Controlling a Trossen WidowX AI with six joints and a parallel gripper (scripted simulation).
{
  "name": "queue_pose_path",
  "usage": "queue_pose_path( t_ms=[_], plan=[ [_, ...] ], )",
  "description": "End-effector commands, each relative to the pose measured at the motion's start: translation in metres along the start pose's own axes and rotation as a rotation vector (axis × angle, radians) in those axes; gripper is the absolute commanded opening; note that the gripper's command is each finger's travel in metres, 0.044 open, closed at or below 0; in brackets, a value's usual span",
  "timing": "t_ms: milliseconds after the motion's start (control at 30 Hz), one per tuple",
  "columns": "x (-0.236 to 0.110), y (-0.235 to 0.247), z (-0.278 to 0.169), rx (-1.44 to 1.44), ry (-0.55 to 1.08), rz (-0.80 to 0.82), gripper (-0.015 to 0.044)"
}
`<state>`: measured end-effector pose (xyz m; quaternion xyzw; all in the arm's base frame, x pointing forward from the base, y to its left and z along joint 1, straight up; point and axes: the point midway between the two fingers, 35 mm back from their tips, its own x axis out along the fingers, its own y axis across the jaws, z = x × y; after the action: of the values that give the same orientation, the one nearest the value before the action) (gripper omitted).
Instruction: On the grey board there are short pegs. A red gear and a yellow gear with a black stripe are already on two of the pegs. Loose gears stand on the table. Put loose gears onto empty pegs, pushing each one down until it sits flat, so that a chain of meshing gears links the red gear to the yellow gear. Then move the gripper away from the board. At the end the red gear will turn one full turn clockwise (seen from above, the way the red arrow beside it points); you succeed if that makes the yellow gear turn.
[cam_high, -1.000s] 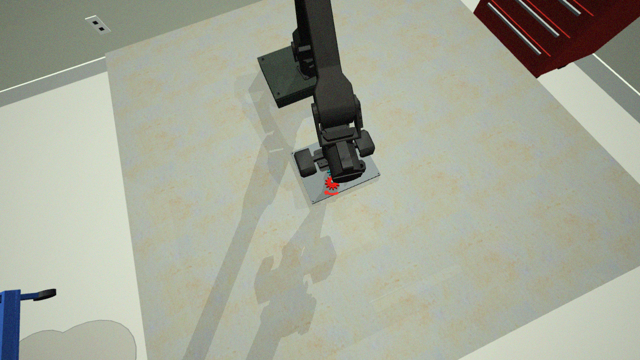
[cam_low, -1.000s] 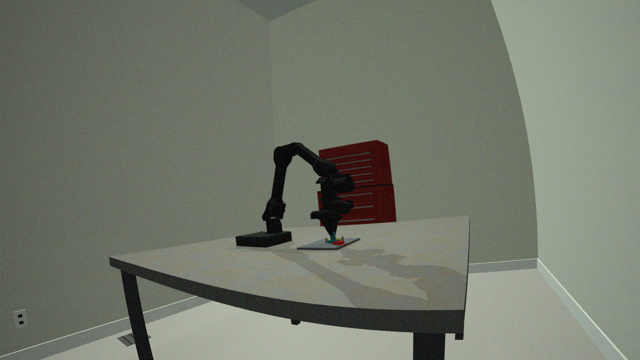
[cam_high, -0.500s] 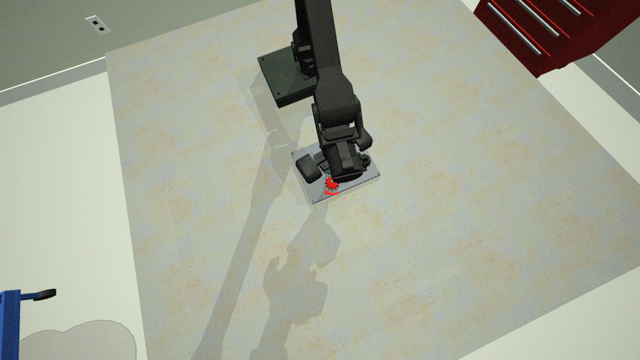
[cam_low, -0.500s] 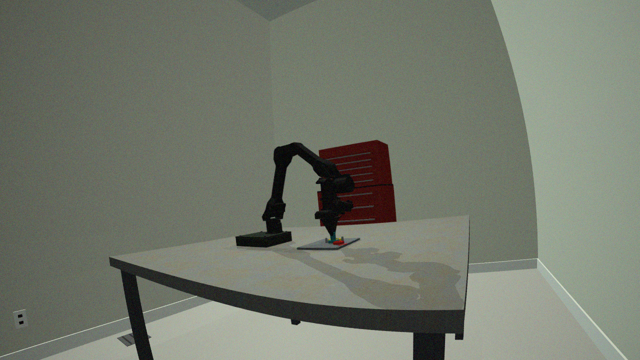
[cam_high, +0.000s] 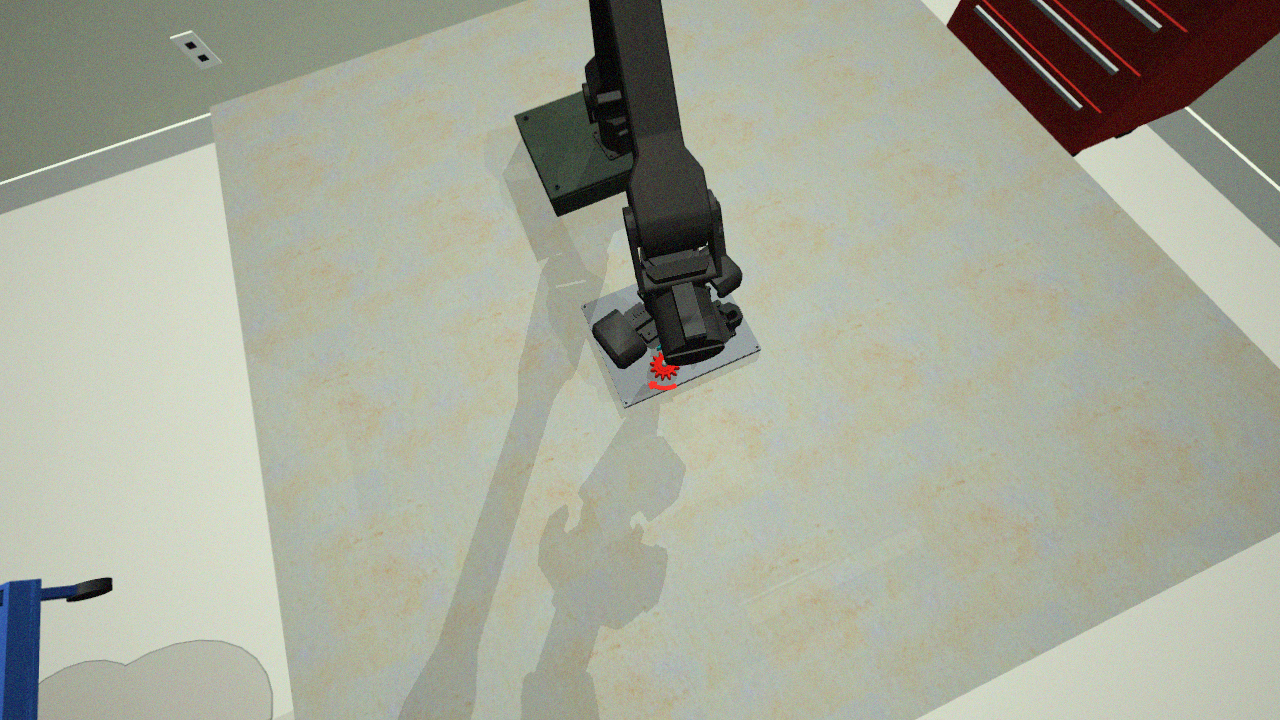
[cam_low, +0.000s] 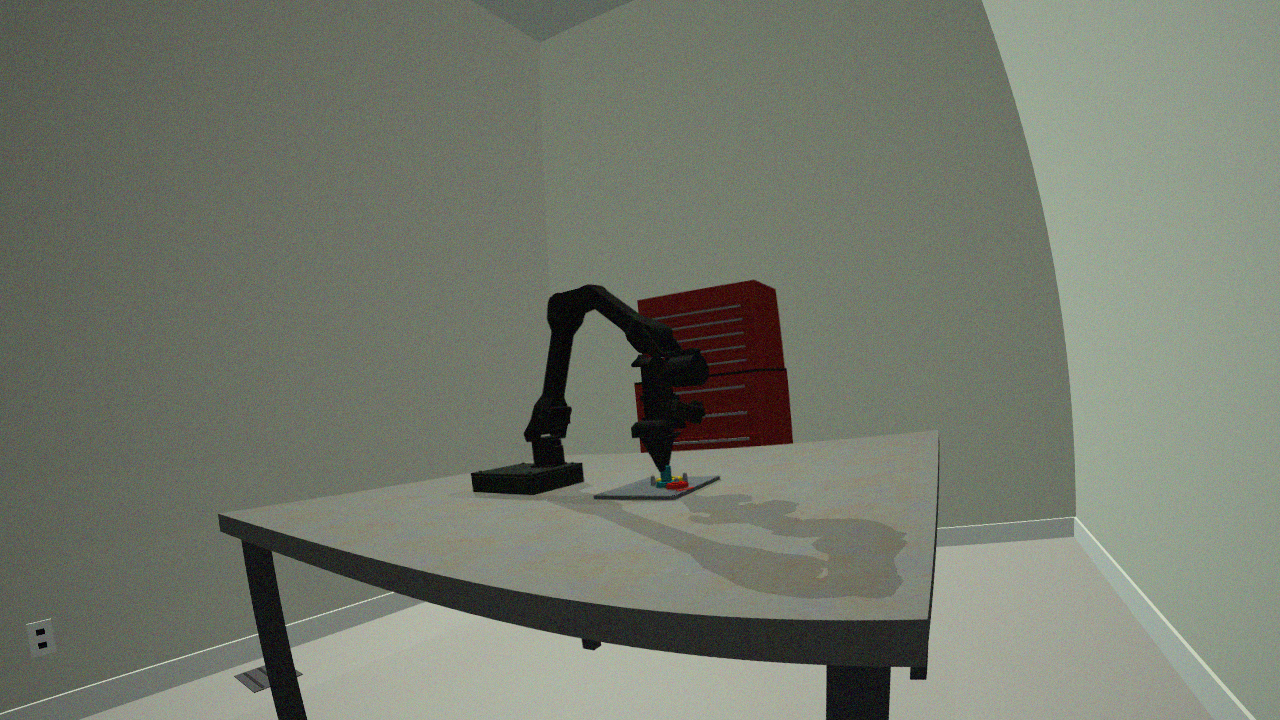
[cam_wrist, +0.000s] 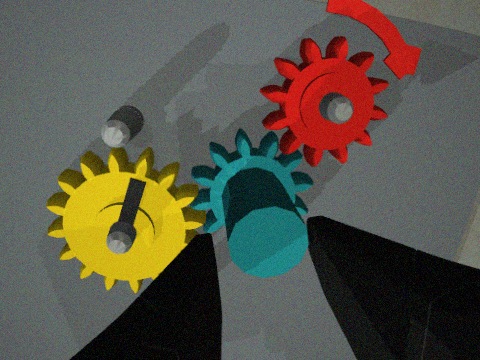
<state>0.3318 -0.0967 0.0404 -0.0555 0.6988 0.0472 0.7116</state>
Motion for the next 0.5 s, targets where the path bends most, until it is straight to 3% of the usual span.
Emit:
queue_pose_path(
  t_ms=[0,133,300,333,467],
  plan=[
    [-0.019,-0.001,0.003,0.044,-0.014,-0.006,0.014],
    [-0.045,-0.001,0.002,0.087,-0.014,-0.006,0.014],
    [-0.046,-0.001,0.002,0.09,-0.014,-0.006,0.014],
    [-0.041,-0.001,0.002,0.074,-0.008,-0.003,0.0166],
    [-0.086,0.001,-0.002,0.074,-0.007,-0.003,0.0271]
  ],
)
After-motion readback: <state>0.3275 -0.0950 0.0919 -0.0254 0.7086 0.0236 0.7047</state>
